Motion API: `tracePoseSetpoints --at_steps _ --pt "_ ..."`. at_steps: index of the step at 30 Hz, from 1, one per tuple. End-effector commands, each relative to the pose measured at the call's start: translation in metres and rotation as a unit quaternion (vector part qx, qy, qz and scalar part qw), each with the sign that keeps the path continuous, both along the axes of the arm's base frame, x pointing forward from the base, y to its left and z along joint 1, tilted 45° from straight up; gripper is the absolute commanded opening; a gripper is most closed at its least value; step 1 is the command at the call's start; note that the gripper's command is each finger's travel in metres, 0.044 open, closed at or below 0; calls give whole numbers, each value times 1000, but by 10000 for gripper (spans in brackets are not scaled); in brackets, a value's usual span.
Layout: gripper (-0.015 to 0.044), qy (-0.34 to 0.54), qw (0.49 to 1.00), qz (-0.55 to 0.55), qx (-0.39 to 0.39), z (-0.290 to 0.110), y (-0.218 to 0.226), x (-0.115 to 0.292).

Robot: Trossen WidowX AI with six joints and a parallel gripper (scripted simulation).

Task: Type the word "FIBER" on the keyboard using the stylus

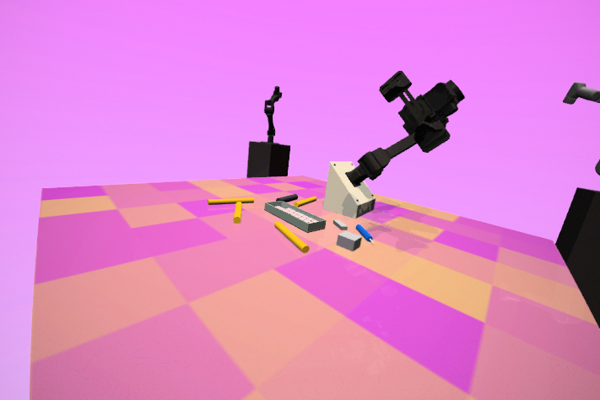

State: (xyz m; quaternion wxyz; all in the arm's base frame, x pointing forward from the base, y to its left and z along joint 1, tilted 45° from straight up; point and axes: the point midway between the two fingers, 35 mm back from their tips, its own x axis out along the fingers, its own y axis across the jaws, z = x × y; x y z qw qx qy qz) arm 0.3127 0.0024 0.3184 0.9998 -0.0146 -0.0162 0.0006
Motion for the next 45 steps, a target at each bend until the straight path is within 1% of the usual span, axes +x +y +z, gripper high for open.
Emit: tracePoseSetpoints --at_steps 1,4,9,13,17,20,24,28,30,42,45 --pt "414 3 1000 0 0 -1 0 1" --pt "335 43 999 8 5 -20 1 11" --pt "204 180 983 33 25 -88 4 36" --pt "99 313 946 72 49 -153 6 48" --pt "0 433 889 108 96 -213 8 44" --pt "0 513 836 133 145 -253 10 34" --pt "0 600 751 159 224 -297 15 15" --pt "0 664 654 177 317 -330 21 -6" --pt "0 679 620 180 349 -339 23 -13" --pt "0 681 616 180 353 -342 21 -14" --pt "0 681 617 178 352 -370 -8 -22"
